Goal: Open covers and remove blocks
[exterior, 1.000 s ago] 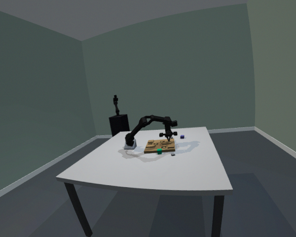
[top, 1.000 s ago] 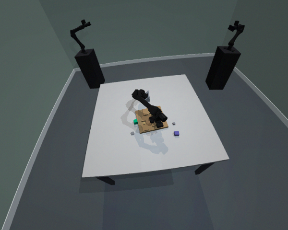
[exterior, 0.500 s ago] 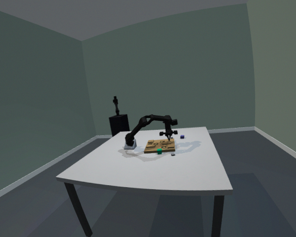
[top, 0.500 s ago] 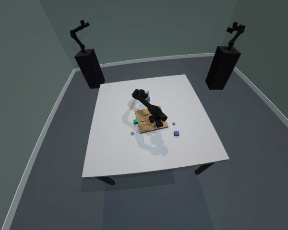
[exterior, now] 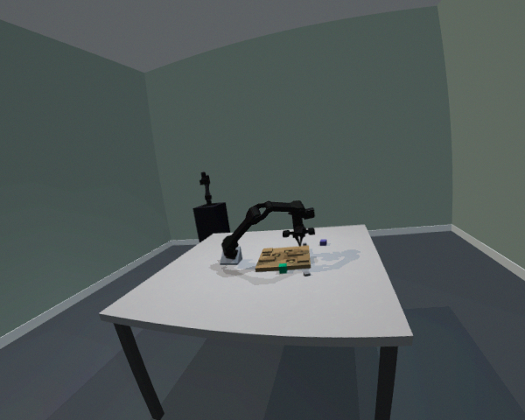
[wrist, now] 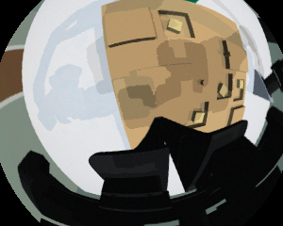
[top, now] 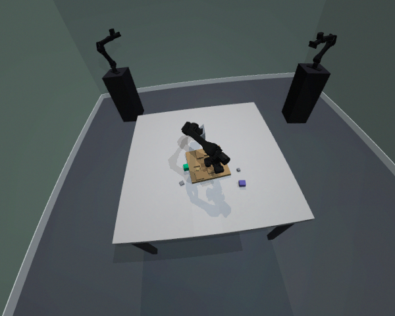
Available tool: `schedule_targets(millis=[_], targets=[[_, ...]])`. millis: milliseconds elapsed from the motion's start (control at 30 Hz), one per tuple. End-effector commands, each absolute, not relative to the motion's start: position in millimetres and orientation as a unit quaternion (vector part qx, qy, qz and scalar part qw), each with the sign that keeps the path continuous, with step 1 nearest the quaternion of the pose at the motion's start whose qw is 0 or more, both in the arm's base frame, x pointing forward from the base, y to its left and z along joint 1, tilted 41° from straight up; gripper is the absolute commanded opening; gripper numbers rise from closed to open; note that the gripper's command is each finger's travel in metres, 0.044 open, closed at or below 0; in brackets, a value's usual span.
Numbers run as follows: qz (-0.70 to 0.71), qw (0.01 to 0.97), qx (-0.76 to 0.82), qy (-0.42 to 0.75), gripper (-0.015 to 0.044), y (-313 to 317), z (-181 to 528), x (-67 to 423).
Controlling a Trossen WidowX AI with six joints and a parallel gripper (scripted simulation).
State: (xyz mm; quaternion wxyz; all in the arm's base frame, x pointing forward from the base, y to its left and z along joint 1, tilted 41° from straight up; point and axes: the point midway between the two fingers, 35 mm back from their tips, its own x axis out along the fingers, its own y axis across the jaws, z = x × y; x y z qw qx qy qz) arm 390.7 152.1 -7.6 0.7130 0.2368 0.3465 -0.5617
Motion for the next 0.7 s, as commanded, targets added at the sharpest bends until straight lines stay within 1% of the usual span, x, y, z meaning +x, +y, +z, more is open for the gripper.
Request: schedule_targets(millis=[0, 300, 667], targets=[[-0.563, 0.711, 0.239, 0.346, 0.0000, 156.4, -3.7, 390.5], [-0.557, 0.716, 0.228, 0.354, 0.0000, 159.1, 1.8, 386.2], [-0.473, 0.746, 0.081, 0.462, 0.0000, 158.9, 17.9, 333.8]])
